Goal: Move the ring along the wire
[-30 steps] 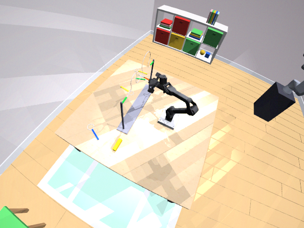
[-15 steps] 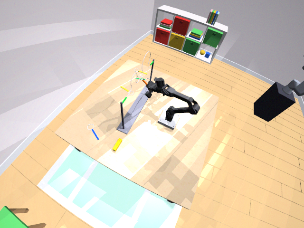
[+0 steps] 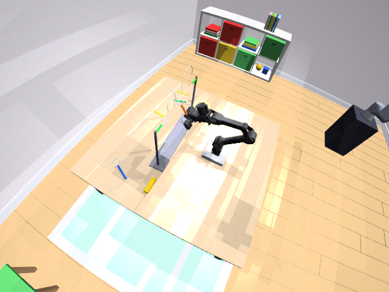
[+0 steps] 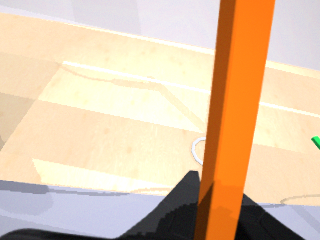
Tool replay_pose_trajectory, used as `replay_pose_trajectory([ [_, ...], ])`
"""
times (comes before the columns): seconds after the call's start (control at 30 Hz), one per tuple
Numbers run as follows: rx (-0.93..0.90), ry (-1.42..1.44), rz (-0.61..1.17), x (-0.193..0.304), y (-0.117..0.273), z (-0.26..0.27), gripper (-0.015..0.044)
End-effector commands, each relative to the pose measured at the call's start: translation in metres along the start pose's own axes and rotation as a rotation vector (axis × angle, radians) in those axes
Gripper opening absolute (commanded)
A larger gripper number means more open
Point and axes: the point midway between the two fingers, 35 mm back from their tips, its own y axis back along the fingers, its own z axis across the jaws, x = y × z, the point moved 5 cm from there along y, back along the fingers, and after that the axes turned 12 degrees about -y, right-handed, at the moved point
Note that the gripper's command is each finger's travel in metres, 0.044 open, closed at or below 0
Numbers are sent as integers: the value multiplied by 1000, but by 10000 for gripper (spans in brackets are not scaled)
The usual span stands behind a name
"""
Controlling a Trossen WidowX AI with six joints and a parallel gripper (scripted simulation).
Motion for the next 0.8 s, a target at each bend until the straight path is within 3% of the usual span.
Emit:
replay_pose_trajectory([
  [0.0, -16, -38, -1, -2, 3, 7, -150],
  [0.77, -64, -126, 19, 1, 8, 38, -150],
])
